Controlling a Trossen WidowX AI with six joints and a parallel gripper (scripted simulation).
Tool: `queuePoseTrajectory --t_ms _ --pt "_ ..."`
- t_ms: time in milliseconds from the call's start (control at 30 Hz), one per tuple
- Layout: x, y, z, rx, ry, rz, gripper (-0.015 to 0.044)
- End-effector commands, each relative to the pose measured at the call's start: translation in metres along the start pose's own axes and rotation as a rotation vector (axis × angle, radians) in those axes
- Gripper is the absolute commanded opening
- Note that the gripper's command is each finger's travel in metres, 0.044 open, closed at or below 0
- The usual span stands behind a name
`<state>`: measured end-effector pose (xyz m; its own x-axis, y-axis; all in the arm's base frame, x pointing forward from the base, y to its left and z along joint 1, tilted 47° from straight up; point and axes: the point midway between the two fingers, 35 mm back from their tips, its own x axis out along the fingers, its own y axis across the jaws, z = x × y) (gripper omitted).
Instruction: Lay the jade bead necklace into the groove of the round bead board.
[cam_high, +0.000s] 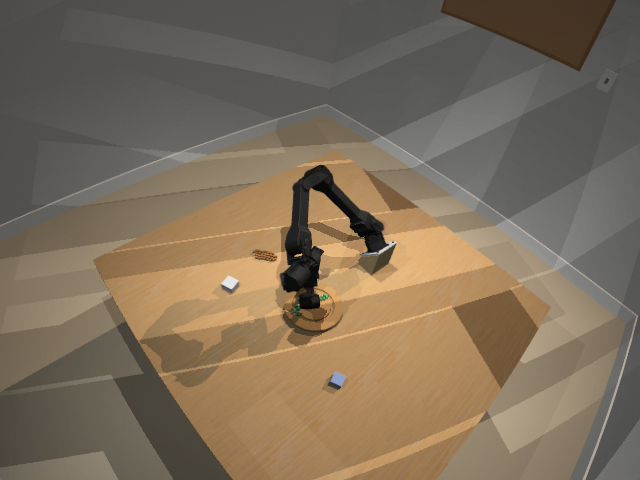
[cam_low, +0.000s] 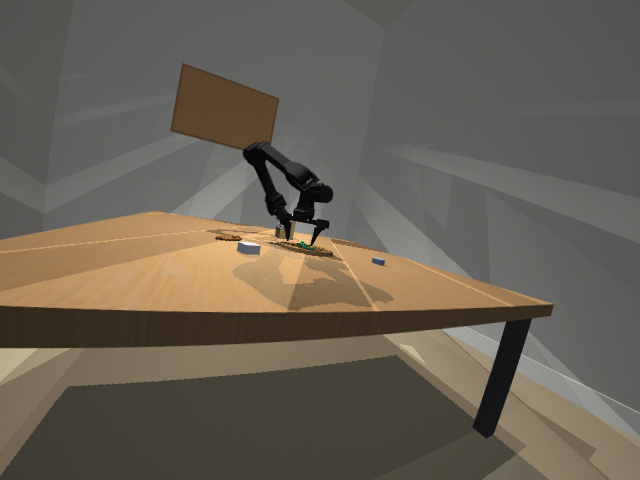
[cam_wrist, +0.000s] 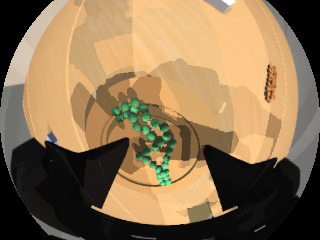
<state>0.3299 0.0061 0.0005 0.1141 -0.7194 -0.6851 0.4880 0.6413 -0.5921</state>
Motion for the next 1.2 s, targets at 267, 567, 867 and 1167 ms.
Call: queuePoseTrajectory --t_ms 267,567,867,1167 --pt "-0.016 0.009 -0.018 -0.420 -0.002 0.000 0.0309" --pt "-0.032 0.016 -0.037 -0.841 -0.001 -0.002 0.0120" --pt "-0.032 0.016 -0.037 -0.841 -0.001 -0.002 0.0120" --pt "-0.024 0.017 -0.034 -0.826 -0.007 0.003 0.0120"
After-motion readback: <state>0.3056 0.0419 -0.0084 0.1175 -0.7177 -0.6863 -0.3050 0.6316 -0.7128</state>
